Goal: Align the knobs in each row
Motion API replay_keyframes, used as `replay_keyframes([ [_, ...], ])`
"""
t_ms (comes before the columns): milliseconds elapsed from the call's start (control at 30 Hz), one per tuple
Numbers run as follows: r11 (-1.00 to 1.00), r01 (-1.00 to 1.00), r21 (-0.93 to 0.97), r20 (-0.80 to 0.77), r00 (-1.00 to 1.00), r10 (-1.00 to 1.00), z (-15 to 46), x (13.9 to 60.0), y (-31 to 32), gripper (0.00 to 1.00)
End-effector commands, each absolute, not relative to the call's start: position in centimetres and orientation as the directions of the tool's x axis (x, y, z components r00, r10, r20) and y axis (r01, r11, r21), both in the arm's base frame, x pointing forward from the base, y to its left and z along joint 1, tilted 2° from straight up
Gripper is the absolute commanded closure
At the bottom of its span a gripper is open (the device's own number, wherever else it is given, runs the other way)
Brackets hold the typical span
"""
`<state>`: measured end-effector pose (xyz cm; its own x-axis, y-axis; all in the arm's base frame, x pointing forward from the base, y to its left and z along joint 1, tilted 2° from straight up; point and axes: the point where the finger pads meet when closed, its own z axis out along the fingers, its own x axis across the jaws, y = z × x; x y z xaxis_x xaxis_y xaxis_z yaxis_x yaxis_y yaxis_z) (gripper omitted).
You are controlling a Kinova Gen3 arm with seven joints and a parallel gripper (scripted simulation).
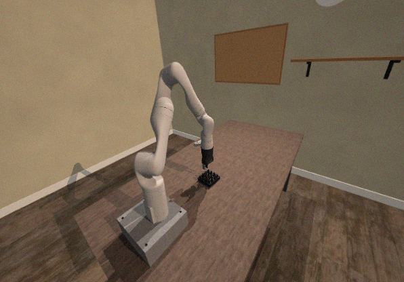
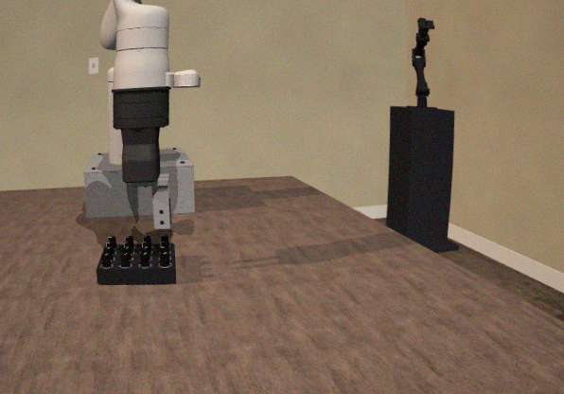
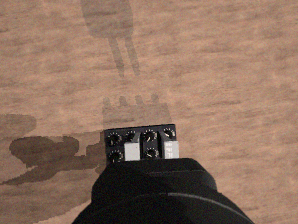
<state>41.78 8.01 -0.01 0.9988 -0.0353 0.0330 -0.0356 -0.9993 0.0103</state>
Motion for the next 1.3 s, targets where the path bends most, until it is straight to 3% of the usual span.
replay_keyframes([
  [0, -0.999, -0.031, 0.01, 0.034, 0.999, -0.031, 0.0, 41.8, 8.0, 0.54],
  [500, -0.993, 0.115, 0.011, 0.015, 0.993, 0.115, -0.1, 40.9, 8.3, 0.54],
  [1067, -0.825, 0.566, -0.011, -0.027, 0.824, 0.566, -0.5, 38.5, 8.7, 0.54],
  [1267, -0.635, 0.772, -0.032, -0.035, 0.634, 0.772, -0.5, 37.4, 8.6, 0.54],
])
